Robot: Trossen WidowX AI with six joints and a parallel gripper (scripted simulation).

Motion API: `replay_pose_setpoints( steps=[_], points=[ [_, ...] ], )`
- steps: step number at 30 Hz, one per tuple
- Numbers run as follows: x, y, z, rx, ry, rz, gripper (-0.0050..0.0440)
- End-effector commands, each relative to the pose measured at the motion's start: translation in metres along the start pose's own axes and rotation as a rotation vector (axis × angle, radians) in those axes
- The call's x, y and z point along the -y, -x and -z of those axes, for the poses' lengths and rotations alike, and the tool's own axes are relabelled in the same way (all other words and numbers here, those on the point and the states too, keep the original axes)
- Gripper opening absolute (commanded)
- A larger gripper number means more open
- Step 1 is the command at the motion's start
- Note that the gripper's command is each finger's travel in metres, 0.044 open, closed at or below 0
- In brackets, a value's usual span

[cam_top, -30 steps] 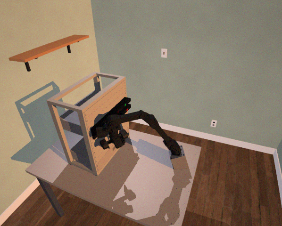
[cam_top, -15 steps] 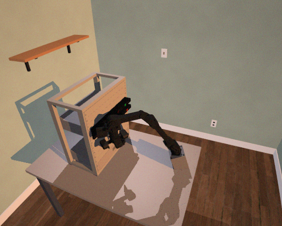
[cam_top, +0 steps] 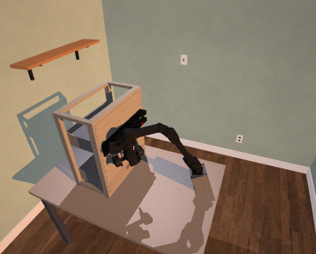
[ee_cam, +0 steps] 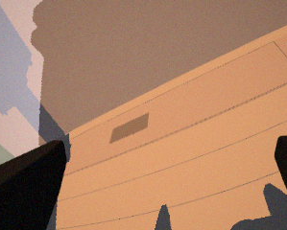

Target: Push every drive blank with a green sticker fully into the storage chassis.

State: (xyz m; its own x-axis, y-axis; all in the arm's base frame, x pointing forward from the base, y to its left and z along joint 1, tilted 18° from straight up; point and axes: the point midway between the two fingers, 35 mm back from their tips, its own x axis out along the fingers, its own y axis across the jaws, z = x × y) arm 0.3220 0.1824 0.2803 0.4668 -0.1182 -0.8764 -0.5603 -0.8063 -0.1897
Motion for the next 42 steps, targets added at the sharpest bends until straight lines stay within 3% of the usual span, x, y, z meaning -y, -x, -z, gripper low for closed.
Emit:
replay_pose_setpoints(
  steps=[1, 18, 29, 31, 42],
  points=[
    [-0.007, 0.011, 0.005, -0.015, -0.029, 0.042, 0.044],
    [-0.044, 0.019, 0.013, -0.088, -0.17, 0.225, 0.044],
    [-0.101, 0.032, 0.026, -0.201, -0.391, 0.508, 0.044],
    [-0.101, 0.032, 0.026, -0.201, -0.391, 0.508, 0.044],
    [-0.161, 0.046, 0.039, -0.322, -0.629, 0.812, 0.044]
  ],
)
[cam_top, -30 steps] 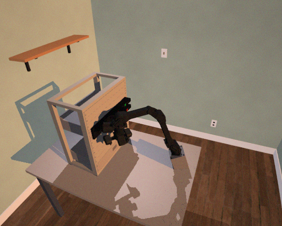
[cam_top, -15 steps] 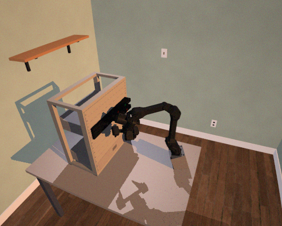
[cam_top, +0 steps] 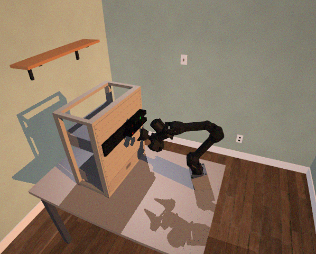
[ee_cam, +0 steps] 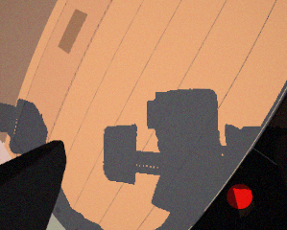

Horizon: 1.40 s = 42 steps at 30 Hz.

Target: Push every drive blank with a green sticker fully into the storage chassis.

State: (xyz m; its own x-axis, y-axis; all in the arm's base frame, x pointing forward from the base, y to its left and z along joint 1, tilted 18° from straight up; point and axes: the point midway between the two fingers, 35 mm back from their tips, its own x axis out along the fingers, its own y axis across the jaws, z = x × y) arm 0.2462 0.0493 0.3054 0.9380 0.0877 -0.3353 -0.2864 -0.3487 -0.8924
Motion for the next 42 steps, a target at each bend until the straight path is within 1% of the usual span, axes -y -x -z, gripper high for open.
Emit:
replay_pose_setpoints(
  steps=[1, 4, 6, 12, 21, 23, 35, 42],
  points=[
    [-0.008, 0.014, 0.017, -0.033, -0.089, 0.124, 0.044],
    [-0.014, 0.023, 0.029, -0.064, -0.151, 0.201, 0.044],
    [-0.014, 0.023, 0.029, -0.064, -0.151, 0.201, 0.044],
    [-0.022, 0.036, 0.048, -0.11, -0.241, 0.316, 0.044],
    [-0.031, 0.051, 0.069, -0.162, -0.342, 0.447, 0.044],
    [-0.031, 0.051, 0.069, -0.162, -0.342, 0.447, 0.044],
    [-0.039, 0.065, 0.088, -0.21, -0.434, 0.566, 0.044],
    [-0.041, 0.068, 0.092, -0.219, -0.452, 0.59, 0.044]
  ],
)
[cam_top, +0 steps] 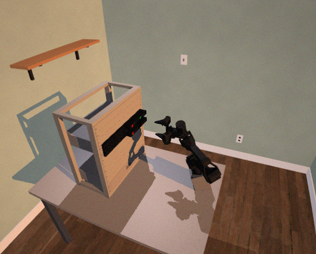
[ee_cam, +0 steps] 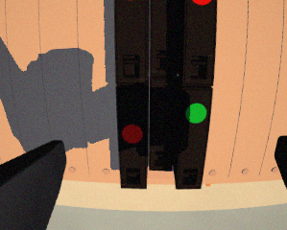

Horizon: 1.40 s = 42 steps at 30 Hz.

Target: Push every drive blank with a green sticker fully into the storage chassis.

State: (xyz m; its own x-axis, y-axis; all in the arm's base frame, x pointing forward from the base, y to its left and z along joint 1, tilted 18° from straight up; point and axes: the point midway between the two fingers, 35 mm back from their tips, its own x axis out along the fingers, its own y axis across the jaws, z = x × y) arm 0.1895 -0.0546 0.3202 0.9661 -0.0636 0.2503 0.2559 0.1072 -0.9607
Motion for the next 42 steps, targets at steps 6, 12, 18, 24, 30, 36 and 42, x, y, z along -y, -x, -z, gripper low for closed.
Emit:
replay_pose_setpoints(
  steps=[6, 12, 18, 24, 30, 36, 42],
  points=[
    [0.0, 0.0027, 0.0046, -0.002, -0.019, 0.021, 0.044],
    [0.0001, 0.003, 0.0049, -0.003, -0.021, 0.023, 0.044],
    [0.0001, 0.003, 0.0049, -0.003, -0.021, 0.023, 0.044],
    [0.0001, 0.003, 0.0049, -0.003, -0.021, 0.023, 0.044],
    [0.0002, 0.003, 0.0049, -0.003, -0.021, 0.023, 0.044],
    [0.0002, 0.0027, 0.0046, -0.003, -0.021, 0.023, 0.044],
    [0.0006, 0.0014, 0.0033, -0.003, -0.021, 0.023, 0.044]
  ],
)
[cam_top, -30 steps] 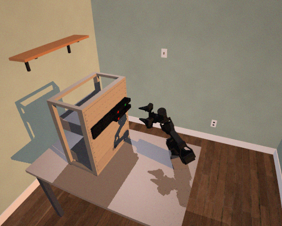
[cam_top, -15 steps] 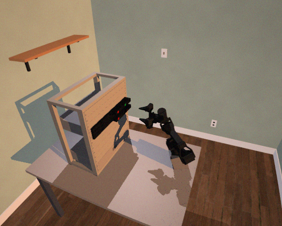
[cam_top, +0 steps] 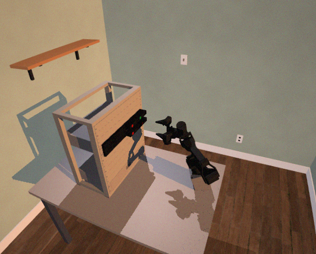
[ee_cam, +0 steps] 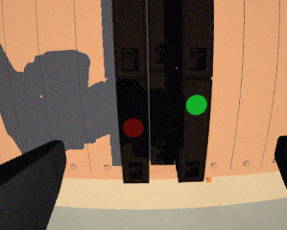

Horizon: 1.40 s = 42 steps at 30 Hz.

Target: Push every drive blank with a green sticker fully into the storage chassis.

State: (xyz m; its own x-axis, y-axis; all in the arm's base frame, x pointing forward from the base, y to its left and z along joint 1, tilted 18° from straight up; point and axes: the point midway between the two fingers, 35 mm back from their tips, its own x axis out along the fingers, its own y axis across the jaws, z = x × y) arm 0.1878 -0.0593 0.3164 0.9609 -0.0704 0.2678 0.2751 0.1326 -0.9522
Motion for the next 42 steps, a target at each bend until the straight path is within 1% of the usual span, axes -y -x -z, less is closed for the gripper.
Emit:
replay_pose_setpoints(
  steps=[1, 24, 42],
  points=[
    [0.003, -0.001, -0.002, 0.002, 0.006, 0.004, 0.044],
    [0.006, -0.014, -0.016, 0.002, 0.006, 0.004, 0.044],
    [0.01, -0.034, -0.037, 0.002, 0.006, 0.004, 0.044]
  ],
)
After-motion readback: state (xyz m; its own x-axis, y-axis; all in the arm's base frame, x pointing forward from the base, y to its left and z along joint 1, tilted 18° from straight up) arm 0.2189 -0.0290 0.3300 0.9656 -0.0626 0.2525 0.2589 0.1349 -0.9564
